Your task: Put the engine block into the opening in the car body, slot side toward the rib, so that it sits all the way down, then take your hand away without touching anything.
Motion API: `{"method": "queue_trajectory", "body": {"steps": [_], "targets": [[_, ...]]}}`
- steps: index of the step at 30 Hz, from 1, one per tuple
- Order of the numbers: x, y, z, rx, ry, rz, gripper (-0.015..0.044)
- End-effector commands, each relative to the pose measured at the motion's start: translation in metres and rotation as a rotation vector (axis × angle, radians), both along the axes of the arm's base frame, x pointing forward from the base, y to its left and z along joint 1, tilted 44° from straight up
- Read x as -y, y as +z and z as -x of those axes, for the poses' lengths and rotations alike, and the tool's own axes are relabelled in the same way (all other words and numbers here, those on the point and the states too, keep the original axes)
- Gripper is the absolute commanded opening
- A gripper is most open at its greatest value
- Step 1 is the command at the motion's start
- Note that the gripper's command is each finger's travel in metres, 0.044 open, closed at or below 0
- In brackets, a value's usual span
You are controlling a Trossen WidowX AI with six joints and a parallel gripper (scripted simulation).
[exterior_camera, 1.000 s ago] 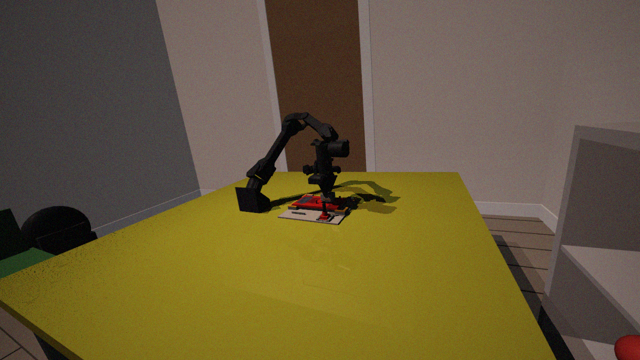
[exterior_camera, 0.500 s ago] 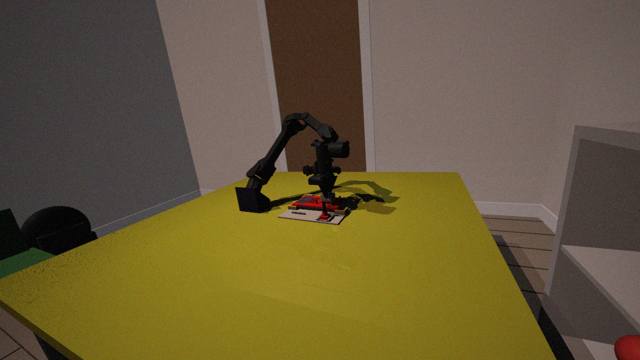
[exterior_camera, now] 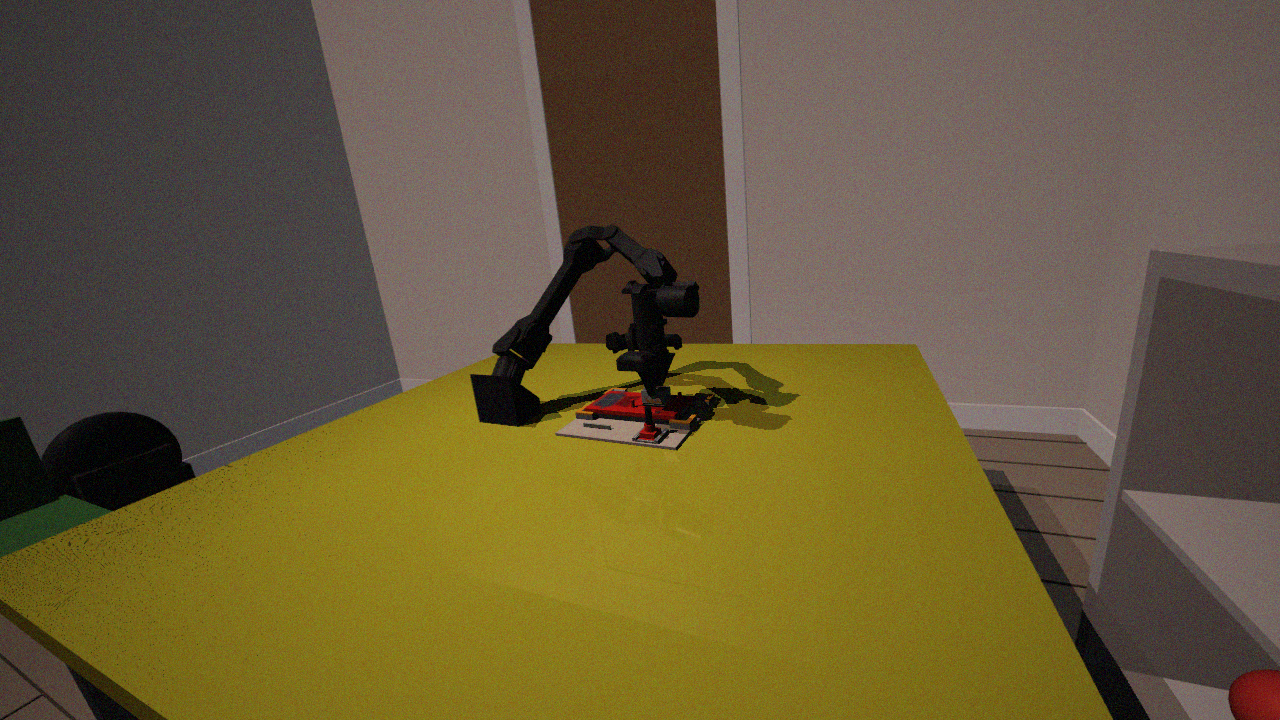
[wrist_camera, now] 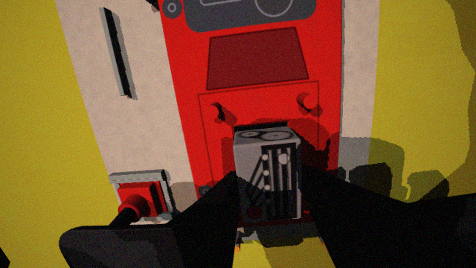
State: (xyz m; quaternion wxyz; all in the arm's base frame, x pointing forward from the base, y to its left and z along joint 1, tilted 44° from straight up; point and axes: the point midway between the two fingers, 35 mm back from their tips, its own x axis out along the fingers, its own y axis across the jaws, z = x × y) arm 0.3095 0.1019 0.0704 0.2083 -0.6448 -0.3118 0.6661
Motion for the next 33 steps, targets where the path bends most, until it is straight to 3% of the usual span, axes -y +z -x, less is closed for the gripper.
{"method": "queue_trajectory", "body": {"steps": [1,33], "targets": [[-0.0018,-0.0014,0.0016,-0.008,-0.001,-0.005,0.0158],[-0.0055,-0.0054,0.0019,-0.007,-0.001,-0.005,0.0158]]}}
